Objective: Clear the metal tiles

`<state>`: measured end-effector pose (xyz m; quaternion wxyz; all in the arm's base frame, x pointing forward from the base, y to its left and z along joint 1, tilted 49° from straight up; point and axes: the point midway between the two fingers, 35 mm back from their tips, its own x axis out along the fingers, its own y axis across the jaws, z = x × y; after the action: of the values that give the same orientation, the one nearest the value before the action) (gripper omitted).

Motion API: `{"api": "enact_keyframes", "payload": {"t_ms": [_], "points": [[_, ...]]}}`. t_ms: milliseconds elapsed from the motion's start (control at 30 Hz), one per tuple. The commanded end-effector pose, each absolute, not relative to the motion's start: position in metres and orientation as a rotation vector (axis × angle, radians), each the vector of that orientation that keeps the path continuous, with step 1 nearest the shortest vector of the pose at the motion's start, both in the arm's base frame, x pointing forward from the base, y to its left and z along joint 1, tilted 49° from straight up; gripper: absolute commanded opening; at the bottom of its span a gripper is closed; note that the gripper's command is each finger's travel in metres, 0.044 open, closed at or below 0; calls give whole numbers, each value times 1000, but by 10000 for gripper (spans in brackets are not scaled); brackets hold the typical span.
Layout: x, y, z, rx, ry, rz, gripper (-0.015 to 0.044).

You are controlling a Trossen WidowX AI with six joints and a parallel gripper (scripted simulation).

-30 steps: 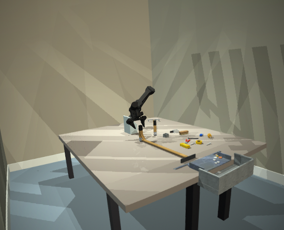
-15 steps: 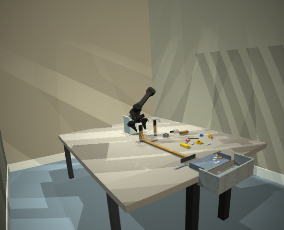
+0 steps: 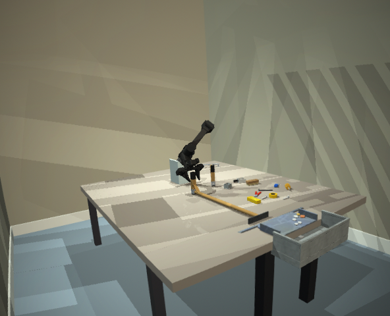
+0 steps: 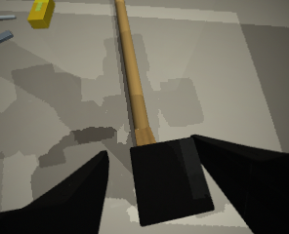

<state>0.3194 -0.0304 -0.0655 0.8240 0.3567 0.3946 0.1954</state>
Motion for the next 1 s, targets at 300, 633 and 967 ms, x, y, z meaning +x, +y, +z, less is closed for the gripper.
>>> {"api": "enact_keyframes", "payload": {"t_ms": [300,633,967], "points": [[320,-31,-65,754,837,418,72],[320,-32,-64,757,838,416,0],[321,-26,-56,756,843,414,0]]}}
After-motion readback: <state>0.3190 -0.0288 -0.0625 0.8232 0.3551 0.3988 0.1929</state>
